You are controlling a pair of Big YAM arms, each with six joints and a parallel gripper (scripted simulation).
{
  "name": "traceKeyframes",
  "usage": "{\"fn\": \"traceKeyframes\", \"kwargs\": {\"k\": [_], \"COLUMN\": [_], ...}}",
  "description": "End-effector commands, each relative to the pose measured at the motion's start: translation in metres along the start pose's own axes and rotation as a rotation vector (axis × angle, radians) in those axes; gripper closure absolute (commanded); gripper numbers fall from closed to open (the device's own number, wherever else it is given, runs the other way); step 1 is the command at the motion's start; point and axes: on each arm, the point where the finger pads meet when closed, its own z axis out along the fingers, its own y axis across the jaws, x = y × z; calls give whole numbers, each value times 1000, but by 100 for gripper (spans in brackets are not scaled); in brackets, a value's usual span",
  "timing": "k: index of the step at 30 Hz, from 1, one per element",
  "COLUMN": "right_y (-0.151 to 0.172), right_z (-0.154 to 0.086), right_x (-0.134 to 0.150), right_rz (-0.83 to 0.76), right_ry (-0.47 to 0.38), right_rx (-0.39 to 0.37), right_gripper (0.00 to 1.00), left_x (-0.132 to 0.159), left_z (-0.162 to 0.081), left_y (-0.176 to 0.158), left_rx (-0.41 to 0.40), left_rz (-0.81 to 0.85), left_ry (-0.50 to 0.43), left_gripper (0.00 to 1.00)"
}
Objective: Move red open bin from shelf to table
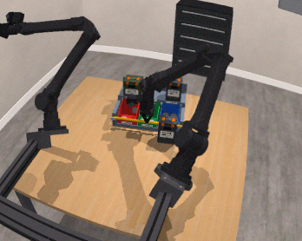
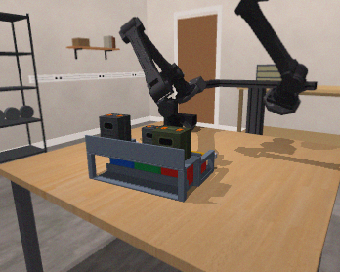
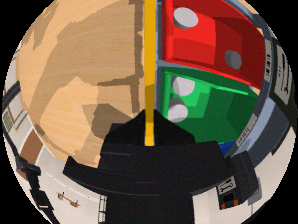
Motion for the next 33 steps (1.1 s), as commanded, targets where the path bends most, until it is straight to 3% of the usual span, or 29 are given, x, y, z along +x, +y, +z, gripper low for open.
{"fn": "traceKeyframes", "kwargs": {"k": [1,33], "right_y": [-4,-7], "right_z": [-11,-16], "right_x": [-3,-5], "right_rz": [-5,-8], "right_ry": [-1,-8], "right_rx": [7,15], "right_gripper": [100,100], "left_x": [-40,-40], "left_z": [-4,-4], "left_y": [5,5], "left_rx": [-8,-8], "left_rz": [-5,-5], "left_ry": [-51,-51], "left_gripper": [0,0]}}
